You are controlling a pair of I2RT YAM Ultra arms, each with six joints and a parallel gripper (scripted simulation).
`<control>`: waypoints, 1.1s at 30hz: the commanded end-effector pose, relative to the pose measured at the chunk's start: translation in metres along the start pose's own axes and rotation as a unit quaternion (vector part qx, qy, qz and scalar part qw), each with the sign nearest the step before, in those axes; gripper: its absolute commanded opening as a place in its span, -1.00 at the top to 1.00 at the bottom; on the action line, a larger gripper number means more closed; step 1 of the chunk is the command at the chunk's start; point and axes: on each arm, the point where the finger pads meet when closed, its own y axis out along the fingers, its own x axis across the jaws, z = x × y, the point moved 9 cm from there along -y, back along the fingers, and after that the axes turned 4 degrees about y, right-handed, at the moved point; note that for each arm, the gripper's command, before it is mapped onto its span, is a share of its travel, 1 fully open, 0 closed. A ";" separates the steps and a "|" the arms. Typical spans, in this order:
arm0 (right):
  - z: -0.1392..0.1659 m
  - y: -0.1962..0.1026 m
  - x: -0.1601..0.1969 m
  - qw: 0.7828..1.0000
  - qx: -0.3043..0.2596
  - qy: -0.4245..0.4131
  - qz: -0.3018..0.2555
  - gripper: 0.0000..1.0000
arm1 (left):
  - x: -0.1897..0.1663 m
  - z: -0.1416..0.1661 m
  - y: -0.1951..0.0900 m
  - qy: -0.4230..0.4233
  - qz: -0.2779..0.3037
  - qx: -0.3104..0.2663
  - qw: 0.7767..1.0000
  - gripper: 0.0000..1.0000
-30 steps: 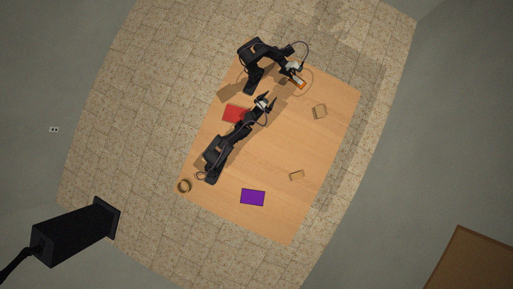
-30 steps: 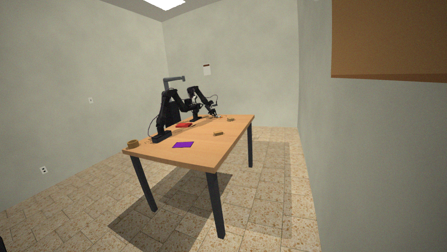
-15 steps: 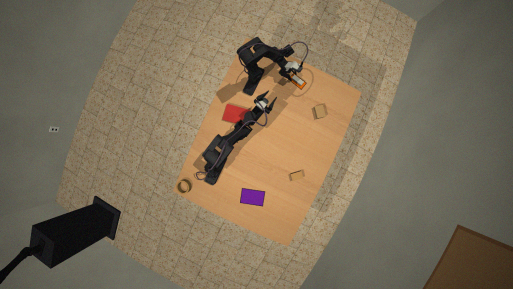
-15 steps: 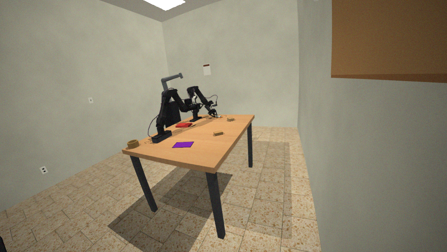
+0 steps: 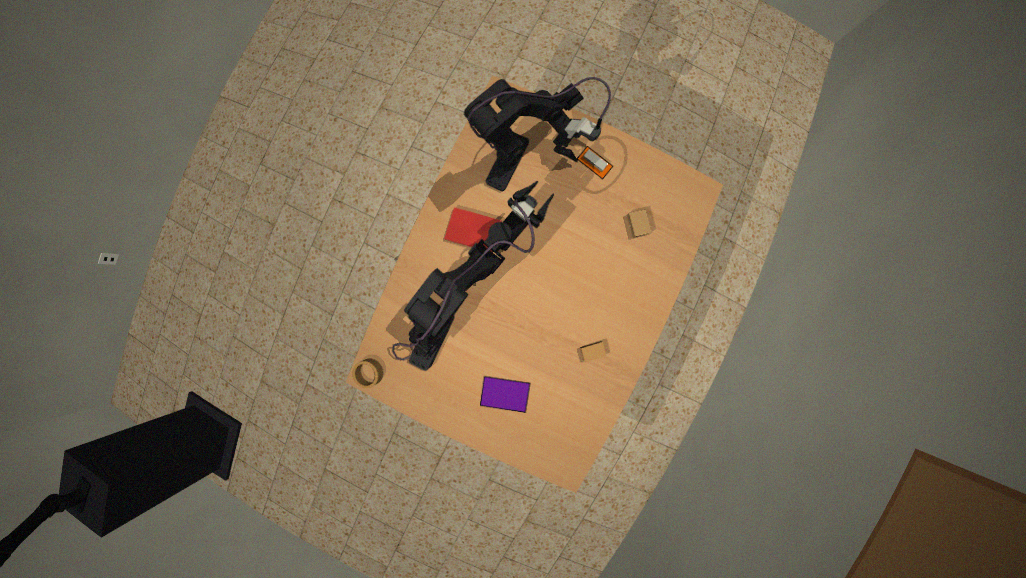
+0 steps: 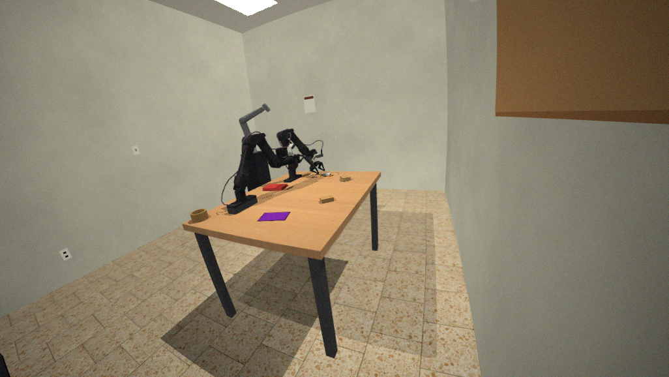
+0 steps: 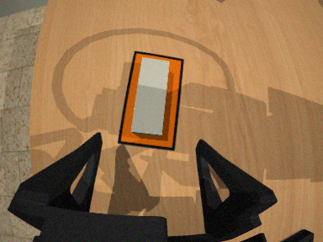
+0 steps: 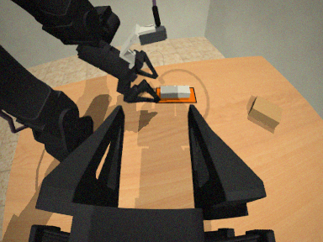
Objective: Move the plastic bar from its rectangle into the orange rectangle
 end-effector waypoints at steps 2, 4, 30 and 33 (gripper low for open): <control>-0.016 0.001 0.001 1.000 -0.022 -0.001 -0.001 -0.15 | 0.009 -0.014 -0.030 0.025 -0.005 -0.021 0.999 -1.00; -0.016 0.001 0.001 1.000 -0.022 -0.001 -0.001 -0.15 | 0.009 -0.014 -0.037 0.025 -0.006 -0.021 0.999 -1.00; -0.016 0.001 0.001 1.000 -0.022 -0.001 -0.001 -0.15 | 0.014 -0.003 -0.043 0.013 0.013 -0.009 1.000 -1.00; -0.016 0.001 0.001 1.000 -0.022 -0.001 -0.001 -0.15 | 0.014 -0.003 -0.043 0.013 0.013 -0.009 1.000 -1.00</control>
